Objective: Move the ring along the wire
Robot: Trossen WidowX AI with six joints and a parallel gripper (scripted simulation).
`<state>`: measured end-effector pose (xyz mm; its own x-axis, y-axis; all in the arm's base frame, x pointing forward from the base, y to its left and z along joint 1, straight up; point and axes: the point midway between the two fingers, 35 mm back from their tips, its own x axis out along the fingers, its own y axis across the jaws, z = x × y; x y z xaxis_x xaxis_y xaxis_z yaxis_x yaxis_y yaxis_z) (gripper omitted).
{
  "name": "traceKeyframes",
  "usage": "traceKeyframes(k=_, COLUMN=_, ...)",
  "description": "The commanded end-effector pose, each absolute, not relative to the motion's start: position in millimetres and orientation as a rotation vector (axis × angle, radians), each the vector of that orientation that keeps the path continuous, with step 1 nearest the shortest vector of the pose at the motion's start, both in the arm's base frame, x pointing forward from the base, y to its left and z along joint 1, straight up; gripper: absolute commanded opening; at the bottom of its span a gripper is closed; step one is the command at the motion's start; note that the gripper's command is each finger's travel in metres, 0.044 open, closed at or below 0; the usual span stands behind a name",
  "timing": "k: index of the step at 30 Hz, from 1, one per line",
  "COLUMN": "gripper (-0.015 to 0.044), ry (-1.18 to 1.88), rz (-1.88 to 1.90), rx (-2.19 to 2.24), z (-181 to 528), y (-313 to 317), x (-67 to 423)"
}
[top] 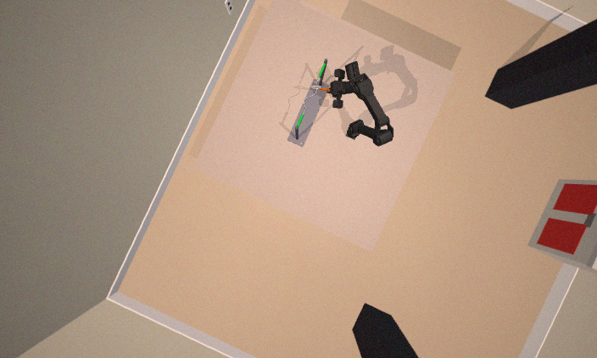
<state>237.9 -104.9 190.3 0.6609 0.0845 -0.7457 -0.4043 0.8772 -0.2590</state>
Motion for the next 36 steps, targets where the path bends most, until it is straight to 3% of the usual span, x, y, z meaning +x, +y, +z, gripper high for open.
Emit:
traceKeyframes(k=1, gripper=-0.015, ry=0.814, rz=0.285, rx=-0.433, z=188.1, y=-102.9, x=235.4)
traceKeyframes(k=36, gripper=-0.015, ry=0.464, rz=-0.055, rx=-0.13, z=147.5, y=-38.0, x=259.8)
